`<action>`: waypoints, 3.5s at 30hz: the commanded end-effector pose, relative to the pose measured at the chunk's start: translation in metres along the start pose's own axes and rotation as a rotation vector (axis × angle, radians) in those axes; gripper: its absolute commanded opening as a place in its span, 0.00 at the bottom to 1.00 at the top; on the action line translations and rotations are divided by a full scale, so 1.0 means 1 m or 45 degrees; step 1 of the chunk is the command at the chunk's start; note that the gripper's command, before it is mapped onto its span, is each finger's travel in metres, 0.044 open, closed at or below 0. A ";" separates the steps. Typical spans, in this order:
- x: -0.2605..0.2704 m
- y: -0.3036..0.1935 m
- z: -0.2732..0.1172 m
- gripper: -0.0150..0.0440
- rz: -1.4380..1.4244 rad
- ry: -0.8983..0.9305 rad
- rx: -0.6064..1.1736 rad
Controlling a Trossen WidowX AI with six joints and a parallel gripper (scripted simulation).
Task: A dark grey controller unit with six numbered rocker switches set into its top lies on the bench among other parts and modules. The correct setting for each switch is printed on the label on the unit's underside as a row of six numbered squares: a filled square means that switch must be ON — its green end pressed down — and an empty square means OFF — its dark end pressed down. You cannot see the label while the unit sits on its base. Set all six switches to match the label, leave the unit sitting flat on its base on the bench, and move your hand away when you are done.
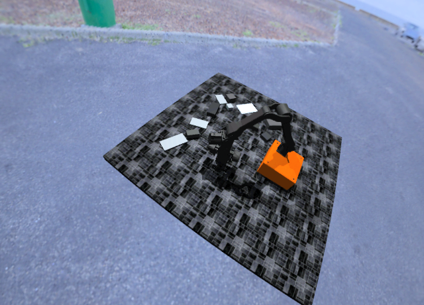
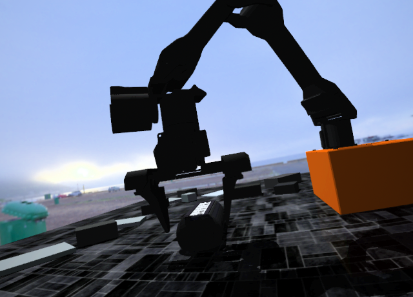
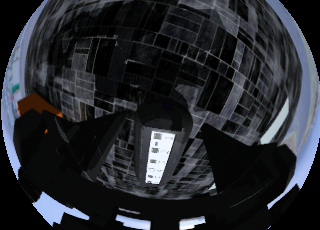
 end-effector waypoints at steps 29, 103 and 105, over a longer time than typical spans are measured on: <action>0.001 -0.003 0.001 0.82 0.010 0.002 0.012; 0.001 -0.028 -0.045 0.82 0.010 0.002 0.015; 0.001 -0.029 -0.046 0.82 0.010 0.002 0.015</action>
Point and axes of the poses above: the point midway between the two fingers, 35 mm back from their tips, its own z axis out along the fingers, its own x axis across the jaws, y = z × x, the point moved 4 cm from there along -z, back along the fingers, and after that the axes turned 5 degrees about z, right-handed, at the moved point
